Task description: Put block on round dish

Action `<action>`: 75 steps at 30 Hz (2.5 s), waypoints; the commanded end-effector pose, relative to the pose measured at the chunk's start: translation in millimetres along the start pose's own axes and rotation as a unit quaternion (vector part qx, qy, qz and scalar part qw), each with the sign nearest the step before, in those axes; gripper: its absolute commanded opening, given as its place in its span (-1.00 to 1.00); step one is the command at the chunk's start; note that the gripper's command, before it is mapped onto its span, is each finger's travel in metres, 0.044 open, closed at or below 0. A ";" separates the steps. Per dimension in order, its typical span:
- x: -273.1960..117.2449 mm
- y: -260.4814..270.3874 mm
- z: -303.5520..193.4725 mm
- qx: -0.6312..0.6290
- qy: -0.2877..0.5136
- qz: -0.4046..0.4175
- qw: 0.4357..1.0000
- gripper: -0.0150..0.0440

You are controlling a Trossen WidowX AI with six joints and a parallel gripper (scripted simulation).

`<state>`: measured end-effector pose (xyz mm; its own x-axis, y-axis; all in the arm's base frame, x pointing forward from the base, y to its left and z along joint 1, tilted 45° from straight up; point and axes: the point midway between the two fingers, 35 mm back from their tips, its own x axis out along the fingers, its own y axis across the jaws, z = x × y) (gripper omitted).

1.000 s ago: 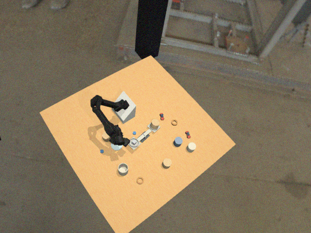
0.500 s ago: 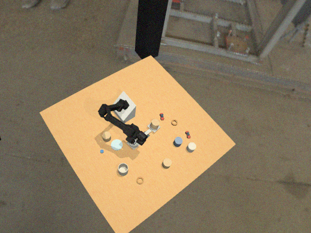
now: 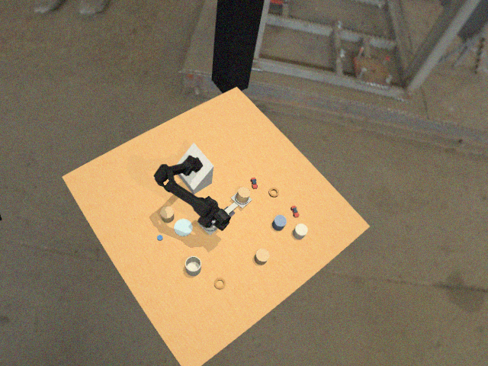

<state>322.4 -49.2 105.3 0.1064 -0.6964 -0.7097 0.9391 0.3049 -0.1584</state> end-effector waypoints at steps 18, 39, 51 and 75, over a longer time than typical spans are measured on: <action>29.9 -2.5 -0.3 -0.004 -0.002 -0.004 1.000 0.21; -19.7 2.5 -1.4 -0.004 0.002 -0.003 1.000 -0.49; -62.2 -3.1 1.1 -0.004 0.002 -0.004 1.000 -0.49; 15.4 -87.9 69.7 -0.003 0.010 0.000 1.000 -0.49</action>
<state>274.1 -118.9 156.3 0.0966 -0.6812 -0.7257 0.9389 0.3043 -0.1606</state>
